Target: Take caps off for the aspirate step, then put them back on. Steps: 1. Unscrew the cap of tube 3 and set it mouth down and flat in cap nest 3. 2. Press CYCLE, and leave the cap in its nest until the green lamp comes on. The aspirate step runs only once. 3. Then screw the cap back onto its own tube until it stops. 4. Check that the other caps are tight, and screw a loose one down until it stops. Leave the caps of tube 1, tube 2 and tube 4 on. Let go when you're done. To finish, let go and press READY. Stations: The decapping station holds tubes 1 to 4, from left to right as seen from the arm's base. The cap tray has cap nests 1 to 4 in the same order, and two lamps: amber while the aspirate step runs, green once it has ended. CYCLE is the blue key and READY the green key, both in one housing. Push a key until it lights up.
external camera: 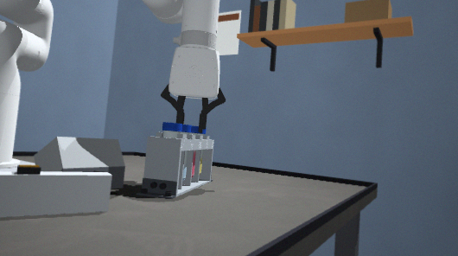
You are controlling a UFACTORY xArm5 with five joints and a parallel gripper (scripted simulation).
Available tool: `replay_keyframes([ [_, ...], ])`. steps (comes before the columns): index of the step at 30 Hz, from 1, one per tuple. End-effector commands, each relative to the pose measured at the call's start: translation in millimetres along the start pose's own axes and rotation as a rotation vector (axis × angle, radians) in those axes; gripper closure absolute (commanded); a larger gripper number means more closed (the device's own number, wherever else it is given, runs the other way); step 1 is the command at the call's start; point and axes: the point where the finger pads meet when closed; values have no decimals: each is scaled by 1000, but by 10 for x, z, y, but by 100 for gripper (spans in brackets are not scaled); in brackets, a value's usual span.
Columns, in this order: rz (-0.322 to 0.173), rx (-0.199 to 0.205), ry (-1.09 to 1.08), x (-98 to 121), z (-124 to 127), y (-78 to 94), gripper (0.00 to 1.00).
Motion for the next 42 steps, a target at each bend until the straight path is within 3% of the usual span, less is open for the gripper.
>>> replay_keyframes([
  [1,-14,3,0,0,12,-11,100],
  [32,-12,7,489,0,12,-11,100],
  [33,-12,7,489,0,12,-11,54],
  [42,-12,7,489,0,12,-11,54],
])
Point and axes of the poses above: the point where the finger pads meet when closed, its own y axis out along the fingers, its own z axis across the jaws, x = y × z, and after that the axes turned 6 degrees about y, right-handed
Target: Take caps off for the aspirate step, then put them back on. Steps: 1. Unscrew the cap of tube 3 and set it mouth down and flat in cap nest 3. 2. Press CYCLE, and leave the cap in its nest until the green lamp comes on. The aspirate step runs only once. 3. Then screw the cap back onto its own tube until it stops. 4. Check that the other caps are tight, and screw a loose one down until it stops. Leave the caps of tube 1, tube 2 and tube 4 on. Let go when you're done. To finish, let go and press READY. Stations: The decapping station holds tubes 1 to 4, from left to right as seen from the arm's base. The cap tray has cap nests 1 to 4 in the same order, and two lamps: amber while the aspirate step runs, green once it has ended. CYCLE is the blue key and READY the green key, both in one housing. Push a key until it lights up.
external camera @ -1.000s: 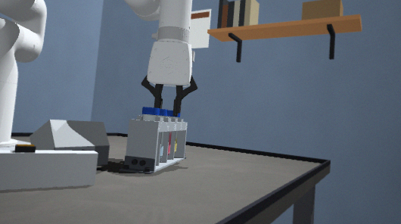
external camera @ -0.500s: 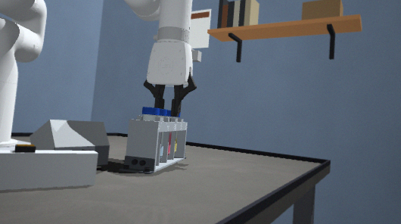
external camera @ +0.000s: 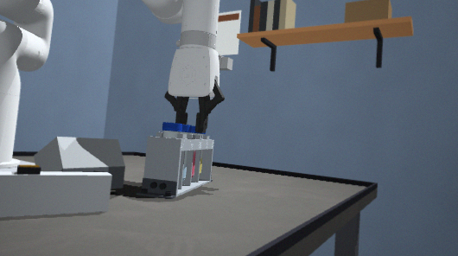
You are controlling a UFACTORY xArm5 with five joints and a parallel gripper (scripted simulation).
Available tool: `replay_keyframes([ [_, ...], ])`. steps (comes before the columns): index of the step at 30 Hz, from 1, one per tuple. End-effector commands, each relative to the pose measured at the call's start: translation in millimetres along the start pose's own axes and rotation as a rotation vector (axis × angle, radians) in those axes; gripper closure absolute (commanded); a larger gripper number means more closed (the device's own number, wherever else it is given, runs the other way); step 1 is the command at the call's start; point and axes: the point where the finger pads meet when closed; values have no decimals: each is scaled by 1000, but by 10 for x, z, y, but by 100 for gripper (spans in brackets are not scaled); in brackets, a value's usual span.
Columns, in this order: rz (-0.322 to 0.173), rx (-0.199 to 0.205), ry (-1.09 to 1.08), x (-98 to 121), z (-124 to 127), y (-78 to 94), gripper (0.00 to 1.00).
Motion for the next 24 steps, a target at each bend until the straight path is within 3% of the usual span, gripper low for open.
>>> replay_keyframes([
  [1,-10,10,0,-7,12,-15,54],
  [10,-10,10,0,-8,11,-166,54],
  [20,-10,10,0,-12,8,-466,54],
  [24,-11,10,-83,67,37,-472,54],
])
Point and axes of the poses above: the point where the finger pads meet when closed, its own y axis out along the fingers, its own z axis across the jaws, x = y × z, and after that the axes turned 6 degrees about y, right-handed
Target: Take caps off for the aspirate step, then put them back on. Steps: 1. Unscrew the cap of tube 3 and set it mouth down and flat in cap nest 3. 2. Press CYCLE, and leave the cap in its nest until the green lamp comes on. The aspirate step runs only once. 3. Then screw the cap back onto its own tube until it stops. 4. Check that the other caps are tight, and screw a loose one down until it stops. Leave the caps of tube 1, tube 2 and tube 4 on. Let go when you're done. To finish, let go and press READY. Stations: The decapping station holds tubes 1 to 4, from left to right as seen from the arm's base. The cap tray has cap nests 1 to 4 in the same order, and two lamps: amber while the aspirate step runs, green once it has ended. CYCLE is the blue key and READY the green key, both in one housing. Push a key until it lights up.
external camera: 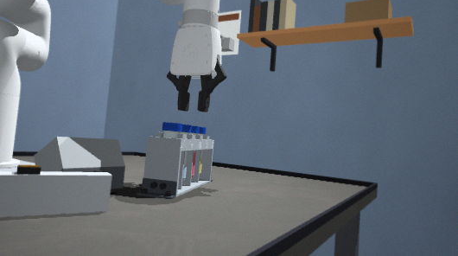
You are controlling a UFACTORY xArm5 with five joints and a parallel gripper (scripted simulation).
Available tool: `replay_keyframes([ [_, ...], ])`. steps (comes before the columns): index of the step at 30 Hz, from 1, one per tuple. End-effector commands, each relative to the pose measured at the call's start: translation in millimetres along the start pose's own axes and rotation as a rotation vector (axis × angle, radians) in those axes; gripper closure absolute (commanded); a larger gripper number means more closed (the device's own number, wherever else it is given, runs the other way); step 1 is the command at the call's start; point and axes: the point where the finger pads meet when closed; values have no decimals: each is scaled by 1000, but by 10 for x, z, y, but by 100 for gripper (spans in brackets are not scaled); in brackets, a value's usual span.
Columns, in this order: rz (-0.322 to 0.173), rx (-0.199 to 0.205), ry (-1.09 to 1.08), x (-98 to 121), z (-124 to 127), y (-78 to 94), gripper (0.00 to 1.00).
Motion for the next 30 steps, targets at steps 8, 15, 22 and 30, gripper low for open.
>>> replay_keyframes([
  [8,-12,4,-452,461,173,-42,54],
  [15,-14,5,-488,895,331,-48,54],
  [22,-14,5,-488,977,361,-50,54],
  [30,-14,5,-488,979,362,101,54],
])
Point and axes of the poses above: the point where the finger pads meet when closed, its own y axis out along the fingers, its own z axis across the jaws, x = y × z, and after that the axes turned 6 degrees about y, right-handed
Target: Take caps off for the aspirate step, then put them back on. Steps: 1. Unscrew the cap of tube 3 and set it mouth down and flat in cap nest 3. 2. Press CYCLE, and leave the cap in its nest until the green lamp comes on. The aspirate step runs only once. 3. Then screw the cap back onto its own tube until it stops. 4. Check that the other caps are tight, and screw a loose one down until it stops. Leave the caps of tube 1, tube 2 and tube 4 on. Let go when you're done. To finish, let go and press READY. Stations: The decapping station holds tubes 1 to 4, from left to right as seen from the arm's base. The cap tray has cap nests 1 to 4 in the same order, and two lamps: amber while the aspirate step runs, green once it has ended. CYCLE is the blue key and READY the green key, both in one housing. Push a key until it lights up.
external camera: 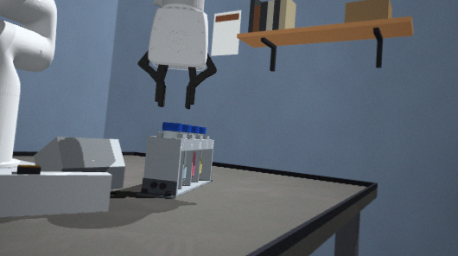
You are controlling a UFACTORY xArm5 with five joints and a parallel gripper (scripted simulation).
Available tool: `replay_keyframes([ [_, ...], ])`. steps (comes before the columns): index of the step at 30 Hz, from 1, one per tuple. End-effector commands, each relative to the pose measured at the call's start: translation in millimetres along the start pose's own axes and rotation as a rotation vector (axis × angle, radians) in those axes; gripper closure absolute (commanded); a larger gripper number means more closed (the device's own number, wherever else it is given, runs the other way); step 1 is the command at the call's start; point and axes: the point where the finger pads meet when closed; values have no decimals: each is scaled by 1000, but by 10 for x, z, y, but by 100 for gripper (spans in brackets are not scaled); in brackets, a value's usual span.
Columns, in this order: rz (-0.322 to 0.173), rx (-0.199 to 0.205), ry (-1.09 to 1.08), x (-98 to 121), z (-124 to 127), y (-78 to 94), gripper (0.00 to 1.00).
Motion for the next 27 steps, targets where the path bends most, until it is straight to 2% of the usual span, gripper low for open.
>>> replay_keyframes([
  [1,-13,0,0,8,8,111,54],
  [9,-13,0,0,11,9,287,54],
  [27,-13,0,0,11,8,332,54],
])
Point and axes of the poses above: the point where the finger pads meet when closed, its own y axis out along the fingers, its own z axis across the jaws, x = y × z, and after that the axes turned 6 degrees about y, right-handed
